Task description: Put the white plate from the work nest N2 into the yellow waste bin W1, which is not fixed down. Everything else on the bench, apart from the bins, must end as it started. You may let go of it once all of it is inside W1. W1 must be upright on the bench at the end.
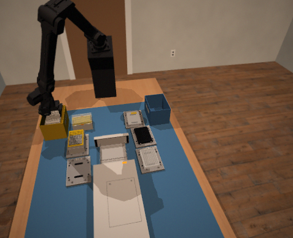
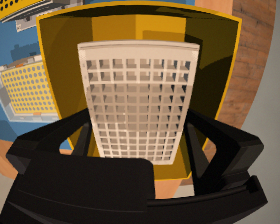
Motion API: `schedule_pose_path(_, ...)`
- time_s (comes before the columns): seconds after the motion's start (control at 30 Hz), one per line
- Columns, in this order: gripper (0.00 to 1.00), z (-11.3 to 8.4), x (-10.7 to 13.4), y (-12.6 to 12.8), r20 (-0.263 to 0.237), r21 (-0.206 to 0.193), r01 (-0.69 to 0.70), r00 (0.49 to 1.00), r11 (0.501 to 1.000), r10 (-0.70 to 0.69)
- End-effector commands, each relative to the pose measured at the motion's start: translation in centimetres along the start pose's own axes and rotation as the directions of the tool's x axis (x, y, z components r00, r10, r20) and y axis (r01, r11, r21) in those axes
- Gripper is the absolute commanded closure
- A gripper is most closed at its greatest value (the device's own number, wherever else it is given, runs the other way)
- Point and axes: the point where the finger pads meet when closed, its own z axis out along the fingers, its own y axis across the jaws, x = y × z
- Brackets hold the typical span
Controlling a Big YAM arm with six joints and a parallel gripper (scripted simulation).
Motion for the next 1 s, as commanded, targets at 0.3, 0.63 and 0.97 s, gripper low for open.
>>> schedule_pose_path(0.3, 1.0, -0.29, -0.38, -0.31, 0.007, 0.009, -0.005, 1.0, 1.0, 0.005)
schedule_pose_path(0.63, 0.0, -0.29, -0.38, -0.31, 0.007, 0.009, -0.005, 1.0, 1.0, 0.005)
schedule_pose_path(0.97, 0.0, -0.29, -0.38, -0.31, 0.007, 0.009, -0.005, 1.0, 1.0, 0.005)
